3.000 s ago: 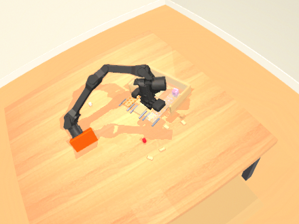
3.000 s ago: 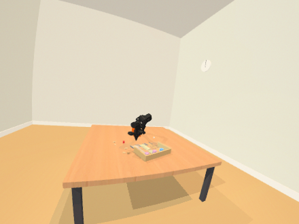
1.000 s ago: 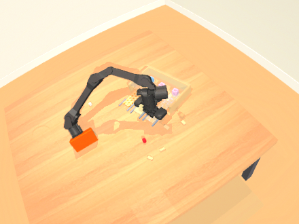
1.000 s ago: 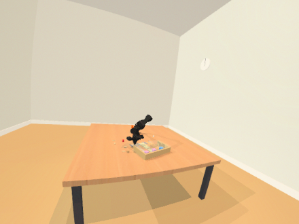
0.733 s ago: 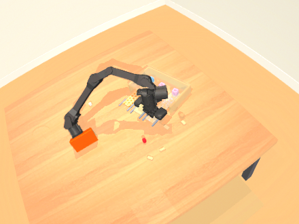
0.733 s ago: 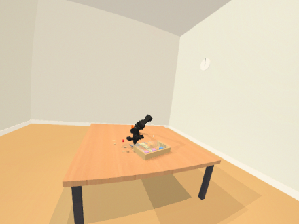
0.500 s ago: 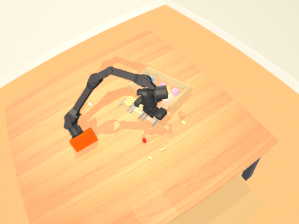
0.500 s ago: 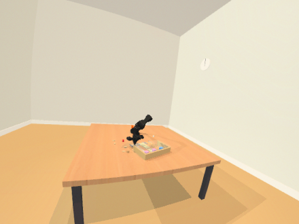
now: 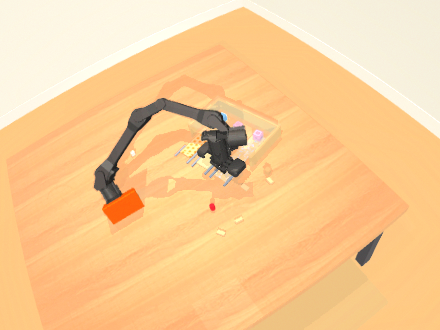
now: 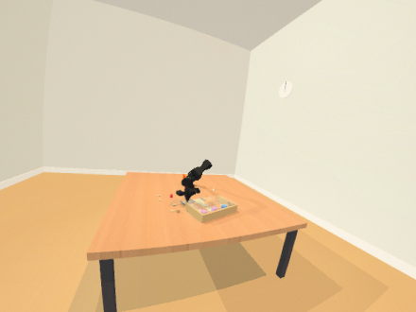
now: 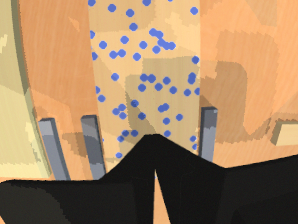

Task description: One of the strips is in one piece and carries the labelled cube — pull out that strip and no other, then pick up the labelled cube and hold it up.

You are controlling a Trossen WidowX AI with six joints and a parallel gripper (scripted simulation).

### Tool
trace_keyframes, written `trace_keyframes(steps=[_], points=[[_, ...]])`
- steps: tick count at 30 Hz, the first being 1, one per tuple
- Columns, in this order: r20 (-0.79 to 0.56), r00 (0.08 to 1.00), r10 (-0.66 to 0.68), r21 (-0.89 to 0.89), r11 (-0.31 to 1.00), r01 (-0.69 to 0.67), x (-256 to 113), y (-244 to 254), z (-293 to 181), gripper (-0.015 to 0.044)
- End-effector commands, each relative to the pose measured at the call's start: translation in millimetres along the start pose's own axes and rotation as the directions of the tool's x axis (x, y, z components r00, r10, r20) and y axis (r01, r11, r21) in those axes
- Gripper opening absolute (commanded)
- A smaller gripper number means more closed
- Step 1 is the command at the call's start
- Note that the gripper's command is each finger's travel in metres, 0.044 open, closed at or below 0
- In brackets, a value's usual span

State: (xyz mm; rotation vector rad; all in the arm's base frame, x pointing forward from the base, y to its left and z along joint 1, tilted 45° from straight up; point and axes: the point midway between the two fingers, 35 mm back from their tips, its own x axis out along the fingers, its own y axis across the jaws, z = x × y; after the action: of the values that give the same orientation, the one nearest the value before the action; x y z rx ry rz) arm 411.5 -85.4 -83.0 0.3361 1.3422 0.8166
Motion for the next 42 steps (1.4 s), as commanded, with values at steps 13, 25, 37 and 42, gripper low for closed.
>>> trace_keyframes(steps=[13,25,37,42], points=[[0.002,1.0,0.005,0.005,1.0,-0.005,3.8,0.4,0.7,0.0],[0.002,1.0,0.005,0.005,1.0,-0.005,5.0,0.0,1.1,0.0],[0.002,1.0,0.005,0.005,1.0,-0.005,5.7,-0.7,-3.9,0.0],[0.001,1.0,0.005,0.005,1.0,-0.005,5.8,-1.2,-12.3,0.0]])
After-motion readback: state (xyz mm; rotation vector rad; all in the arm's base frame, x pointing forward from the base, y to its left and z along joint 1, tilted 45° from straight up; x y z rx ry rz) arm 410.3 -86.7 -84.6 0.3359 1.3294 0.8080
